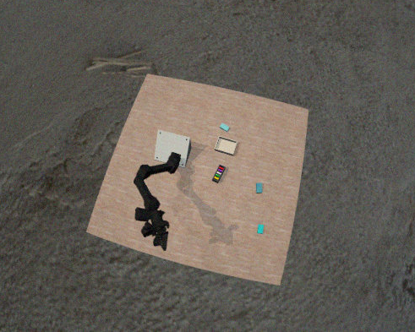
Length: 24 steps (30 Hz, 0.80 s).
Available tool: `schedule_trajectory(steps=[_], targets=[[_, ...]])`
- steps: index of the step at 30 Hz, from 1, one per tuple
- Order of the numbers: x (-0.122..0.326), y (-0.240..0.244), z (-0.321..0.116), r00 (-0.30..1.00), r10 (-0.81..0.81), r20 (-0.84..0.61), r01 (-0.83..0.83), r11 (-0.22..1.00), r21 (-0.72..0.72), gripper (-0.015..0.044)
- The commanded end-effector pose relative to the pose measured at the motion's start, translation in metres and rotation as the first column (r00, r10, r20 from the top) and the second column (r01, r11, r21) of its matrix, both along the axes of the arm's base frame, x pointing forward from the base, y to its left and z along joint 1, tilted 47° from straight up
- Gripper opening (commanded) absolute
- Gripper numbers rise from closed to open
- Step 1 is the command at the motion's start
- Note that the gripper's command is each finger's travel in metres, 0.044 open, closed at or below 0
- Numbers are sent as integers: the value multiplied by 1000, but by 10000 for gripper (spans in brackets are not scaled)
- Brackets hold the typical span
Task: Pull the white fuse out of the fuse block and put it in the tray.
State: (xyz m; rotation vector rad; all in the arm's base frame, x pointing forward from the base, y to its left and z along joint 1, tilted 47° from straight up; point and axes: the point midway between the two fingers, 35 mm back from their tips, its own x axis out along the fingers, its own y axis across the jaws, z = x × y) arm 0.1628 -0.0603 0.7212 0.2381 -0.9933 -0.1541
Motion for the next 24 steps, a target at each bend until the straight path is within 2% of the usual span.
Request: schedule_trajectory(steps=[1, 7, 12, 18, 24], targets=[[57, -11, -32, 988, 48, -148, -35, 995, 90, 68], [139, -15, -97, 916, 119, -383, -40, 977, 209, 68], [197, -7, -162, 805, 177, -566, -10, 958, 286, 68], [248, 11, -252, 611, 232, -757, 65, 938, 340, 68], [275, 37, -351, 351, 251, -902, 166, 932, 323, 68]])
